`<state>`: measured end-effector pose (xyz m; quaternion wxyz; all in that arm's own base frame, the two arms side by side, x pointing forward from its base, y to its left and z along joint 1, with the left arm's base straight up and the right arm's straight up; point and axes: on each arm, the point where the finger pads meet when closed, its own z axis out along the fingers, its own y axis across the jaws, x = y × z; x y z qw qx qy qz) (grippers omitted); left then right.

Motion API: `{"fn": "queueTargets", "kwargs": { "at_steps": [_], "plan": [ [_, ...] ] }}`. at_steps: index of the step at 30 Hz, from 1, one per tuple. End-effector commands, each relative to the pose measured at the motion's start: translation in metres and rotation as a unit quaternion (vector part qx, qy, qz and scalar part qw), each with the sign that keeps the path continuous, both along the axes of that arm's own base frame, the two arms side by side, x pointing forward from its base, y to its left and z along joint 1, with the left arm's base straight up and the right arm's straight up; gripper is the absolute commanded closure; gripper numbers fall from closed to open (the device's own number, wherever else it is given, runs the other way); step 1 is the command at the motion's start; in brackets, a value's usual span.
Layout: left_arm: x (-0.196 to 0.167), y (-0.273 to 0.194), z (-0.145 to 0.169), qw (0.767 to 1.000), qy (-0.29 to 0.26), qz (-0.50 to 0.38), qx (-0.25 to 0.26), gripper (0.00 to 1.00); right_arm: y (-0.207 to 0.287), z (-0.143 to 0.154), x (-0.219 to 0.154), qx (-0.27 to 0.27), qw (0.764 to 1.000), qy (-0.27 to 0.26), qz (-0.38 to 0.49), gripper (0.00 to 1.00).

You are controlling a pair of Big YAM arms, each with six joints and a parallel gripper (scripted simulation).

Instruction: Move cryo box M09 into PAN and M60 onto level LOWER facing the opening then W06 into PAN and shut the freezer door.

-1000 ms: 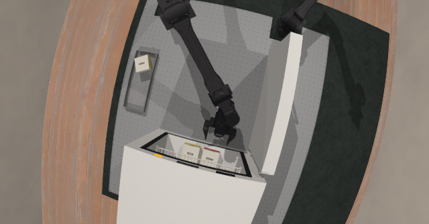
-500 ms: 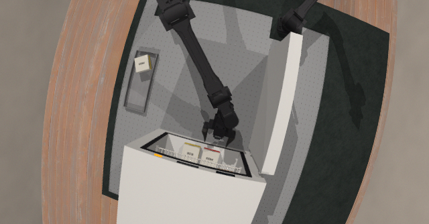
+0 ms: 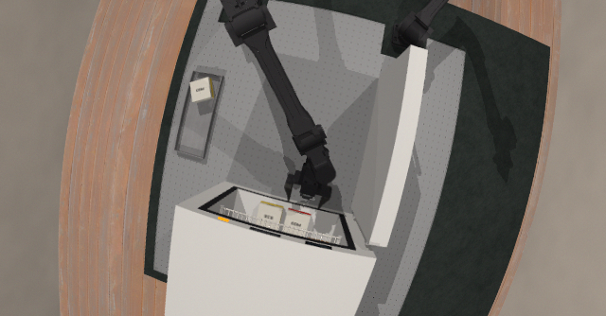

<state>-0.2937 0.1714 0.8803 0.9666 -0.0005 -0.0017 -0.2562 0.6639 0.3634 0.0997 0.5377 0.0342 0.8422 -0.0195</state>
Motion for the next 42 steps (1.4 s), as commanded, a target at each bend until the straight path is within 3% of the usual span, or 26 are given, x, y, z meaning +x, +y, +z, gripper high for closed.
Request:
{"fn": "queueTargets", "kwargs": {
  "at_steps": [1, 42],
  "plan": [
    [0.014, -0.008, 0.004, 1.0, 0.014, -0.006, 0.008, 1.0, 0.007, 0.018, 0.021, 0.007, 1.0, -0.014, -0.001, 0.0],
    [0.014, -0.008, 0.004, 1.0, 0.014, -0.006, 0.008, 1.0, 0.001, 0.015, 0.046, 0.006, 1.0, -0.015, -0.003, 0.0]
  ]
}}
